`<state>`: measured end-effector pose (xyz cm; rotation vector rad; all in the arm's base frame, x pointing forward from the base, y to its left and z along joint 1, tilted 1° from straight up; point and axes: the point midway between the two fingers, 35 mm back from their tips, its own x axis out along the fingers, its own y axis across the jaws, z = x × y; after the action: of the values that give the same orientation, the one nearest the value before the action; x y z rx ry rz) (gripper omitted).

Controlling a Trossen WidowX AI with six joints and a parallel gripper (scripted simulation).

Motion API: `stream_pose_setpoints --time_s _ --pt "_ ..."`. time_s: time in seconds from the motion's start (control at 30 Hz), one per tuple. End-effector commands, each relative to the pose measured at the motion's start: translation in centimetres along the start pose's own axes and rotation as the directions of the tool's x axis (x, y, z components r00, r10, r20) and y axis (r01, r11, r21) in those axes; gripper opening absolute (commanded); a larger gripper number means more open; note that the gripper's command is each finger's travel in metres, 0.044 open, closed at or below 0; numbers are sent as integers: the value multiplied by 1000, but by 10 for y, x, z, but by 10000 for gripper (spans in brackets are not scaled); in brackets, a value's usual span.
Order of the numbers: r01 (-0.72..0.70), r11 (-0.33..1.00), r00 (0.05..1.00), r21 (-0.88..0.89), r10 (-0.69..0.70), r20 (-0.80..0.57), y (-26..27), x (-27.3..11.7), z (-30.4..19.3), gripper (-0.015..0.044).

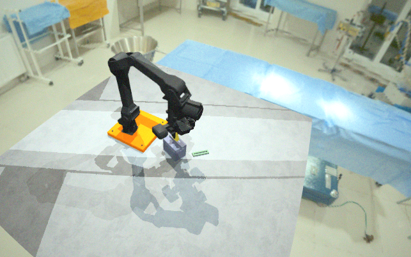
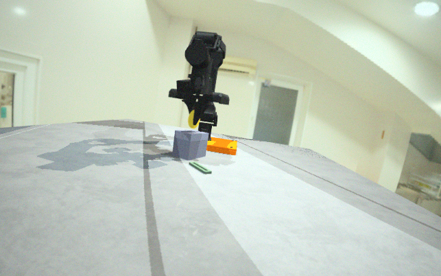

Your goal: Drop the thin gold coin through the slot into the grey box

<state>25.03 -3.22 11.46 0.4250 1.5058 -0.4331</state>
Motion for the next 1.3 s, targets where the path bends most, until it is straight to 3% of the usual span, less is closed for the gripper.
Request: stream_pose_setpoints --time_s 0.0,0.7,0.9,1.2,1.27 --pt "1 1000 1000 -6 -1 -2 0 3 0 0" --pt "1 1000 1000 -3 -1 -2 0 10 -1 0" --pt "0 1000 1000 -2 0 0 0 7 0 157" --pt "0 1000 1000 -2 0 0 0 7 0 161" --pt "0 1000 1000 -2 0 0 0 5 0 213"
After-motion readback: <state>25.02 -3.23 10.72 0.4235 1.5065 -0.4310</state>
